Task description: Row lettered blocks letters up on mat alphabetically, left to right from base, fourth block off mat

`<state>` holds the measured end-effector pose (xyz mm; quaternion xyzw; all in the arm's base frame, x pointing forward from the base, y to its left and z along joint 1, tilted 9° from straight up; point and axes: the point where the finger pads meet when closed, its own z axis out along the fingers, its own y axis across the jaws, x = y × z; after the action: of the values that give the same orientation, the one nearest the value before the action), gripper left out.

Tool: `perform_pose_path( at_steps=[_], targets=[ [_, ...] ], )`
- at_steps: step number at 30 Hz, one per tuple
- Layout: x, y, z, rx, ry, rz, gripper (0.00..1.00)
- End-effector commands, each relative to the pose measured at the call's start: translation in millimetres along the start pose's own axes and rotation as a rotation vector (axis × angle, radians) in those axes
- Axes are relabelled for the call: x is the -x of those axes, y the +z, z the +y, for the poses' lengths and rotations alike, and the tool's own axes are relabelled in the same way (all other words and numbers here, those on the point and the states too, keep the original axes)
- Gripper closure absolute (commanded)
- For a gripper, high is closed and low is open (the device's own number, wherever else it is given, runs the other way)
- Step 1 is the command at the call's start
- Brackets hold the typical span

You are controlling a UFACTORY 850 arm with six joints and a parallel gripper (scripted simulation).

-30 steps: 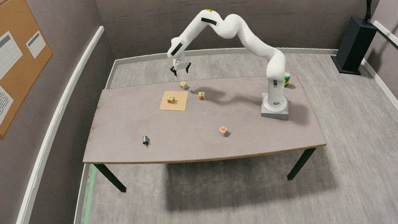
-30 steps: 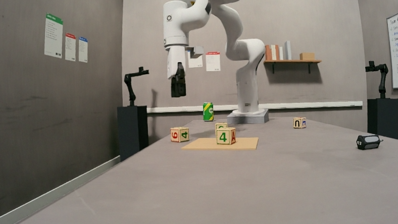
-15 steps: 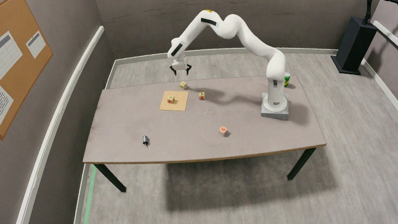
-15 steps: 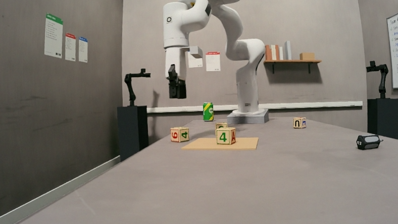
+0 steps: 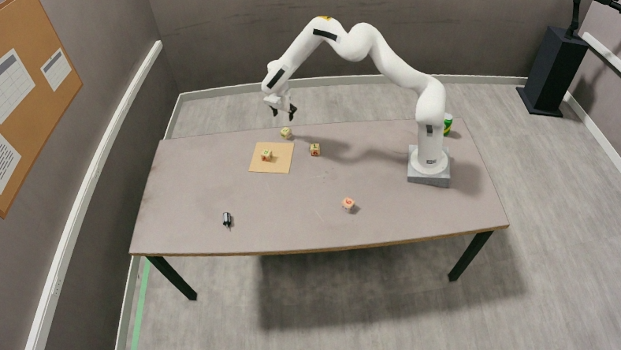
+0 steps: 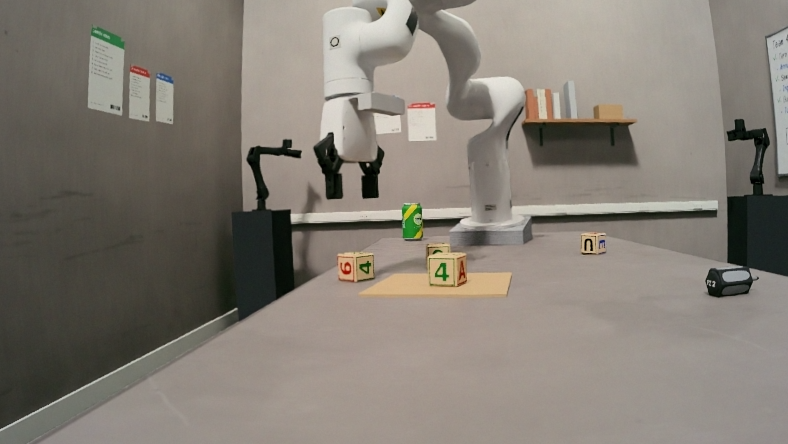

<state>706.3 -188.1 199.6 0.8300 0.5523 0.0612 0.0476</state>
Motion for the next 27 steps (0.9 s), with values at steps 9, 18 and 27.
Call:
perform_pose_path(
  at_steps=[9,18,27],
  targets=[
    [0.0,3.4,0.9,0.005,0.376,-0.011,0.00],
    [0.1,6.7,0.9,0.006,0.637,-0.010,0.00],
    [0.3,9.9,0.9,0.007,0.890,-0.009,0.00]
  ],
)
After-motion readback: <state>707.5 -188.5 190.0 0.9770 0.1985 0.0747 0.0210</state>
